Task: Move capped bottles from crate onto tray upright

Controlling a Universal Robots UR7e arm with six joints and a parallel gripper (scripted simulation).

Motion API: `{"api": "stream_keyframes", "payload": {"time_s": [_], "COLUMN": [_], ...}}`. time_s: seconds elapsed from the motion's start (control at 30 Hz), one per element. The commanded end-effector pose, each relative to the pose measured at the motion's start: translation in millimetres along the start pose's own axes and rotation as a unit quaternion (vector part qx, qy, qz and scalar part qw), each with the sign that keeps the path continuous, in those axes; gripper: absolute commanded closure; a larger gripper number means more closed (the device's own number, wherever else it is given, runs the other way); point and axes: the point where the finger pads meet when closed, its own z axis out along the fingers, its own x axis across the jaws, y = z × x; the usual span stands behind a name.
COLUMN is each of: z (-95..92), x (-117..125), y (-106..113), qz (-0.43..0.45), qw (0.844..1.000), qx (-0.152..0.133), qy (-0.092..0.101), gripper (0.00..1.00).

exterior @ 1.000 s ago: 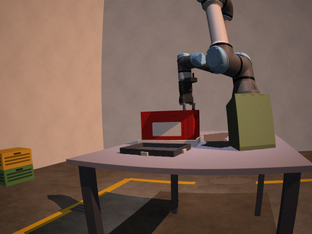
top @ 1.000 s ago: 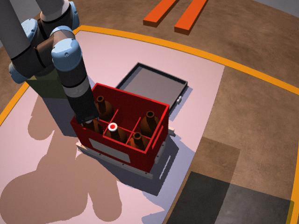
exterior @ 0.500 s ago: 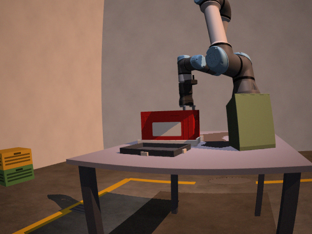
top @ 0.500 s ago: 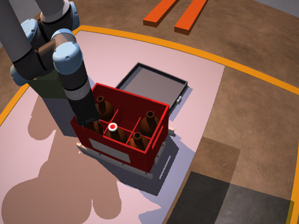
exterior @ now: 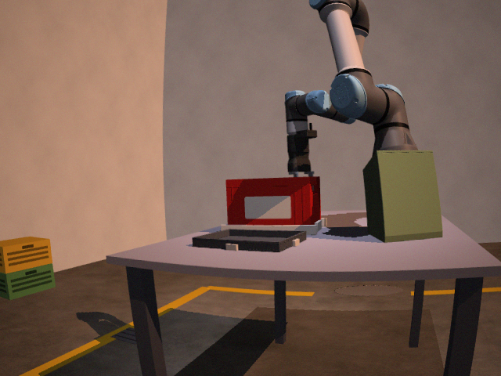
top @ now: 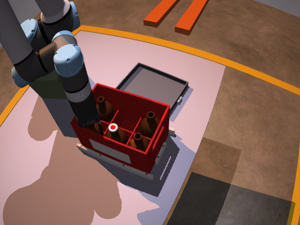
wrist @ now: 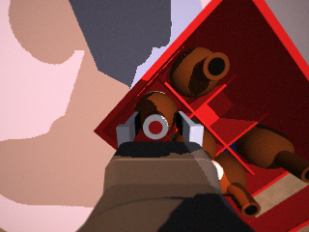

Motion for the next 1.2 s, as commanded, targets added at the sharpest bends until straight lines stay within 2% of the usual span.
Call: {"api": "stream_keyframes", "payload": {"time_s": [0.0,0.17,0.2,1.17], "z": [0.0,0.0,0.0,0.0], "x": [0.1,0.1,0.1,0.1], "y": [0.4,0.4,0.4,0.4], "qz": [0.0,0.0,0.0,0.0], "qw": [1.0,1.0,1.0,1.0], "qx": [-0.001,-0.001,-0.001,-0.001], "qy": [0.0,0.0,0.0,0.0], "gripper": [0.0,0.0,1.0,1.0]}}
